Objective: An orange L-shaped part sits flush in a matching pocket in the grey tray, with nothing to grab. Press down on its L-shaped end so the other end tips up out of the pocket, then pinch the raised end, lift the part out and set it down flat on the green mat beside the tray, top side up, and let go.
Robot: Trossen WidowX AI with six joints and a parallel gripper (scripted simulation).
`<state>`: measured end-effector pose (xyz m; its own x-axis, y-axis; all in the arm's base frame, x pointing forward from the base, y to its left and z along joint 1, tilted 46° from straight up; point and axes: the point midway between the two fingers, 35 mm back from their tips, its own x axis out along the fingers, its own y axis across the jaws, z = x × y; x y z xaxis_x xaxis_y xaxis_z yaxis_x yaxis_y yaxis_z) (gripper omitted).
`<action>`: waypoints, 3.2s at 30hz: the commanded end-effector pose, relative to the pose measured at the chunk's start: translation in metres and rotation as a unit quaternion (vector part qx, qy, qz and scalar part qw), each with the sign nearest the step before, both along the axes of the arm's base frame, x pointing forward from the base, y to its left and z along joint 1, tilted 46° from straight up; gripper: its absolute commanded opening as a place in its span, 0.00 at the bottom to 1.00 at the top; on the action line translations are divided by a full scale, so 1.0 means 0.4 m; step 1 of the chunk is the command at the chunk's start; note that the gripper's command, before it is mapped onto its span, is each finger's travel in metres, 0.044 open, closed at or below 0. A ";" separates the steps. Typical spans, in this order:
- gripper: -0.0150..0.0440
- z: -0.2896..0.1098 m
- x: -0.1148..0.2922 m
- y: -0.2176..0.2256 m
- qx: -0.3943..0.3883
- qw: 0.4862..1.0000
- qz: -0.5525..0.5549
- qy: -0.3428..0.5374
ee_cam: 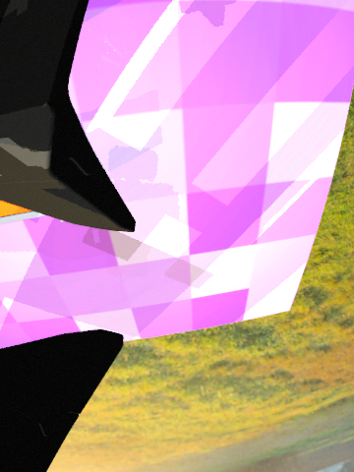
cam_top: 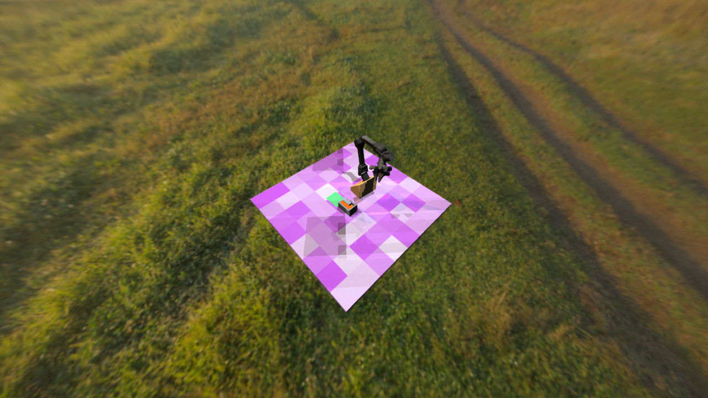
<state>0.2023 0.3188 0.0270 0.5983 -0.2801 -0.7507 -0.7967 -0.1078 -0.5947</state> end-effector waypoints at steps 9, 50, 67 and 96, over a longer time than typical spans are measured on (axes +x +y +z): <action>0.56 -0.139 0.215 -0.361 0.029 0.911 -0.412 -0.022; 0.56 -0.373 0.210 -0.819 0.025 0.666 -0.734 -0.130; 0.56 -0.422 0.197 -0.868 0.024 0.666 -0.734 -0.131; 0.56 -0.427 0.198 -0.861 0.028 0.665 -0.735 -0.130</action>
<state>0.2812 -0.0276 -0.1438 -0.1790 -0.6813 -0.7097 0.1146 0.7020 -0.7029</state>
